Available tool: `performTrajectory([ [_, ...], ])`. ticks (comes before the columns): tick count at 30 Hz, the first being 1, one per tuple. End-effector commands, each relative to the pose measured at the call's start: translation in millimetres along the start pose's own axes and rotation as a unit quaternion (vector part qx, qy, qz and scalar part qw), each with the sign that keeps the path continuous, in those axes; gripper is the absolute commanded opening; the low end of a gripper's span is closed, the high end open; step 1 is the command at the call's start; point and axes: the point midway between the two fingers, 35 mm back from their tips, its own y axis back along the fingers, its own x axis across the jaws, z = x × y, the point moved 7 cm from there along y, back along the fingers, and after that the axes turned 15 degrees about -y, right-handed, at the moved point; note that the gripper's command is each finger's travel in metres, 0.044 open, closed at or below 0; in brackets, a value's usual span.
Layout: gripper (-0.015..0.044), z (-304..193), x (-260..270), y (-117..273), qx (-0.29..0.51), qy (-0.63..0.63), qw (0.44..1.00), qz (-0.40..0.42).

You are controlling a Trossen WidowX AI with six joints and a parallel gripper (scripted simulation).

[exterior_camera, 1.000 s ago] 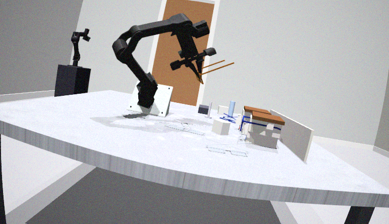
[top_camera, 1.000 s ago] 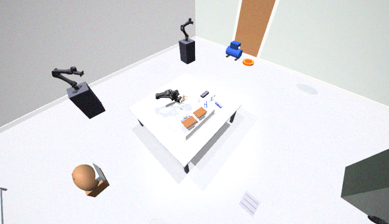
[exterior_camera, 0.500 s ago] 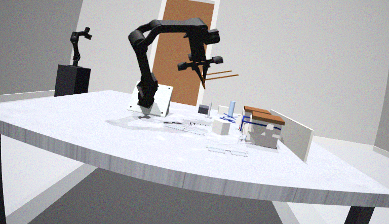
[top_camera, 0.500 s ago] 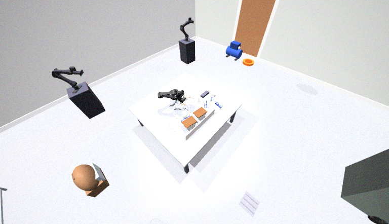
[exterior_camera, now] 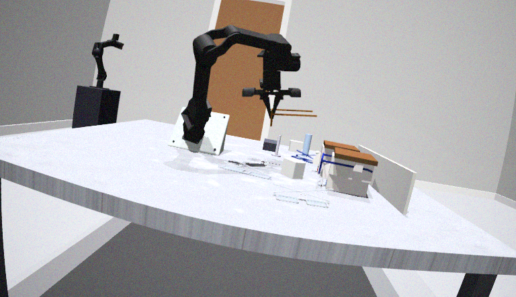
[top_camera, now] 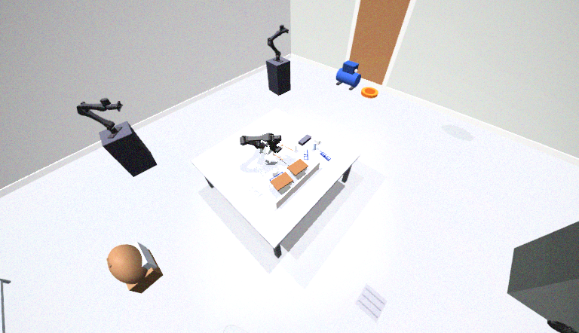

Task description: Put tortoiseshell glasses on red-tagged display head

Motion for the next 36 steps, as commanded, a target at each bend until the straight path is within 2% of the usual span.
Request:
performTrajectory([
  [1,0.0,11.7,-2.2,-7.6,0.014,-0.017,1.0,0.017],
  [13,0.0,44.9,-1.2,-37.5,0.069,-0.059,0.994,0.065],
  [36,0.0,43.1,4.8,-63.1,0.068,-0.059,0.995,0.05],
])
